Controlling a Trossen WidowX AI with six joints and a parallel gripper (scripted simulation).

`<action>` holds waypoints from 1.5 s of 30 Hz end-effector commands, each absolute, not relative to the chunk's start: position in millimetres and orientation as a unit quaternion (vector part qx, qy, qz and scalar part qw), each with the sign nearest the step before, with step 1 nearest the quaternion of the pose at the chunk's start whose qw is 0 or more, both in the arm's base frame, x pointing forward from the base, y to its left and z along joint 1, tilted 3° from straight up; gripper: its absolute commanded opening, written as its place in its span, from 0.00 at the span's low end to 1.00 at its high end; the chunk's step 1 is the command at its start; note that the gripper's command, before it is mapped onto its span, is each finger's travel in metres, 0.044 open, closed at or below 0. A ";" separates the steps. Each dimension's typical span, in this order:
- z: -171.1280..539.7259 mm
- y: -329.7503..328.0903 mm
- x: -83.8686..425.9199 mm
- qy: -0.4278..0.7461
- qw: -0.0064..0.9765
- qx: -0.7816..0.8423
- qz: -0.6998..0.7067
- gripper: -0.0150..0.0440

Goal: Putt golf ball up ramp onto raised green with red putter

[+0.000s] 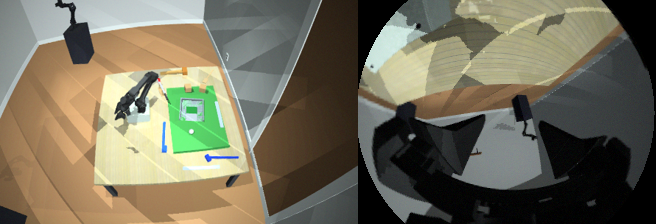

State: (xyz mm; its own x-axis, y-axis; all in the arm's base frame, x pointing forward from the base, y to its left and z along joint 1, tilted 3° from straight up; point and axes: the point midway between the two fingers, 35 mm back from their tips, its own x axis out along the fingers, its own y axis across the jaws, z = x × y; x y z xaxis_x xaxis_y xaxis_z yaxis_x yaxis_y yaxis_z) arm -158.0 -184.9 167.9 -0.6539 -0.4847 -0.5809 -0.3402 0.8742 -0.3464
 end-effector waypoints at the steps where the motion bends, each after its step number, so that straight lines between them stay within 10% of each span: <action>1: 167.5 -186.5 -156.4 0.902 0.350 -0.232 -0.103 0.98; 20: 124.9 -247.5 83.6 0.675 0.539 -0.500 0.062 1.00; 45: 72.3 1.4 277.0 0.402 0.590 -0.559 0.421 1.00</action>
